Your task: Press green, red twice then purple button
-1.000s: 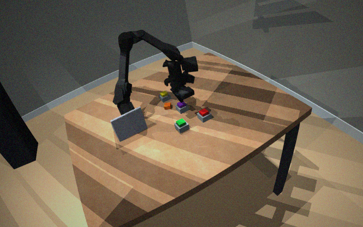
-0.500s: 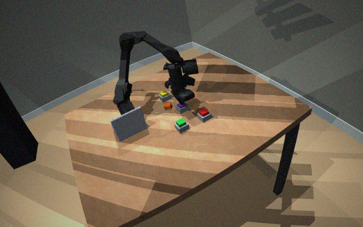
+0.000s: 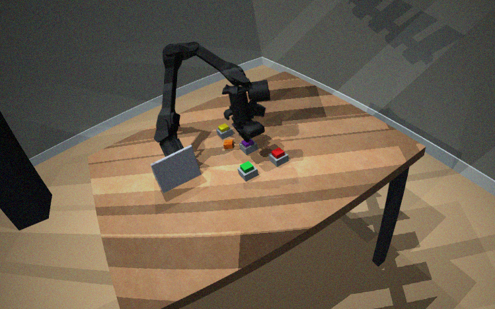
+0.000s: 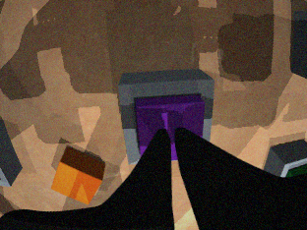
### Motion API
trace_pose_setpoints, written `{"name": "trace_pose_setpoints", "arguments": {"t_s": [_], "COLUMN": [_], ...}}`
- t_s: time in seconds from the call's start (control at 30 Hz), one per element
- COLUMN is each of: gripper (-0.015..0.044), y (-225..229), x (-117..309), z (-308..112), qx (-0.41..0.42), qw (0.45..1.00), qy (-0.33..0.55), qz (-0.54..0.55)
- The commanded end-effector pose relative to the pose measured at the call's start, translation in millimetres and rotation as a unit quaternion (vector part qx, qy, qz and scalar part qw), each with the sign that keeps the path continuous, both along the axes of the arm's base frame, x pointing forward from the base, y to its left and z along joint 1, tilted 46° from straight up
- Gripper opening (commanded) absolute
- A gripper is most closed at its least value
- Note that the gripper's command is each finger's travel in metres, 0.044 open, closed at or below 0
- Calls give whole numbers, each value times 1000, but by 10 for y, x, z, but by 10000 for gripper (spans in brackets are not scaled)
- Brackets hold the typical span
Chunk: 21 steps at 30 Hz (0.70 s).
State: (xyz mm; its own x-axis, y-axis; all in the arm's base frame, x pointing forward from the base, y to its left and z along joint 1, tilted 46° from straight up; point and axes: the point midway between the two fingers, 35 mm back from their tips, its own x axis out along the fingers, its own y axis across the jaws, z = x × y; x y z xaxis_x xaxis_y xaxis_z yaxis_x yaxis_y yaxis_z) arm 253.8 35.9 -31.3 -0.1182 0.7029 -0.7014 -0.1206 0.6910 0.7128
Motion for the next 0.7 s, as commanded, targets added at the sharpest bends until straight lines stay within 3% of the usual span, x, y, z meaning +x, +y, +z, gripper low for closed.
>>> {"name": "trace_pose_setpoints", "arguments": {"t_s": [0.0, 0.13, 0.2, 0.4, 0.6, 0.67], "gripper": [20, 20, 72, 230, 387, 400], "y": [-188, -206, -154, 345, 794, 899], "x": [38, 39, 74, 146, -138, -270], "z": [177, 196, 302, 1211, 2015, 2224], "qx": [-2, -2, -4, -10, -2, 2], "qw": [1000, 1000, 1000, 1000, 1000, 1000], "qy": [-2, -2, -2, -3, -1, 0], "qz": [-1, -2, -2, -4, -3, -2]}}
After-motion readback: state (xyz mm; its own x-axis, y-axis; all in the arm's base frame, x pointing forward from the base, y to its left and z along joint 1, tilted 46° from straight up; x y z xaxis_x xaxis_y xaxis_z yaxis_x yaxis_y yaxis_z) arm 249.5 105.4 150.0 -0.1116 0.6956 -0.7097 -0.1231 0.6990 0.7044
